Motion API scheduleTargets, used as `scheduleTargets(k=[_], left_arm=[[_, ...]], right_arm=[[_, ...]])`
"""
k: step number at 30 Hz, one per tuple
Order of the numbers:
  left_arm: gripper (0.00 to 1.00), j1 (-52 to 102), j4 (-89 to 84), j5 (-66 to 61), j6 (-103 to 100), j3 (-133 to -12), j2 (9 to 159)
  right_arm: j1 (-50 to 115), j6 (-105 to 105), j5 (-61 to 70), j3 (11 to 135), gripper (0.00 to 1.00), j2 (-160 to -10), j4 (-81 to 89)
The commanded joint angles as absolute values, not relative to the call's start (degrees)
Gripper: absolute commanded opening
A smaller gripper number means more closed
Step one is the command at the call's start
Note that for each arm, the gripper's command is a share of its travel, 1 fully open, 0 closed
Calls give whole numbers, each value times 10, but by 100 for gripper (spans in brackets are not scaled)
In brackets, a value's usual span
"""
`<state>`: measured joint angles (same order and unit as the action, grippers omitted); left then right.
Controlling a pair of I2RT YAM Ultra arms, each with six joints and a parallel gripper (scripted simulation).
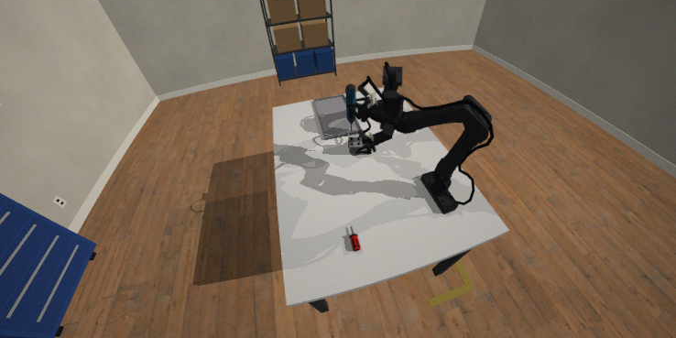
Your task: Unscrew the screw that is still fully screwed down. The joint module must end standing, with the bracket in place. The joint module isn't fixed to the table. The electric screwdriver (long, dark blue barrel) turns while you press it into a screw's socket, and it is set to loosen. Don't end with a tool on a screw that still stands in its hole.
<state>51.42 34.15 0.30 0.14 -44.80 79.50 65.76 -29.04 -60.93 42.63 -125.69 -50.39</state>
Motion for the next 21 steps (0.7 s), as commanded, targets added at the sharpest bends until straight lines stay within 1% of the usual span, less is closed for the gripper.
scheduleTargets(k=[1, 21], left_arm=[[42, 511, 393, -4, -2, -481, 792], [42, 512, 393, -4, -4, -483, 782]], right_arm=[[657, -291, -612, 428, 59, -1252, -505], [657, -291, -612, 428, 59, -1252, -505]])
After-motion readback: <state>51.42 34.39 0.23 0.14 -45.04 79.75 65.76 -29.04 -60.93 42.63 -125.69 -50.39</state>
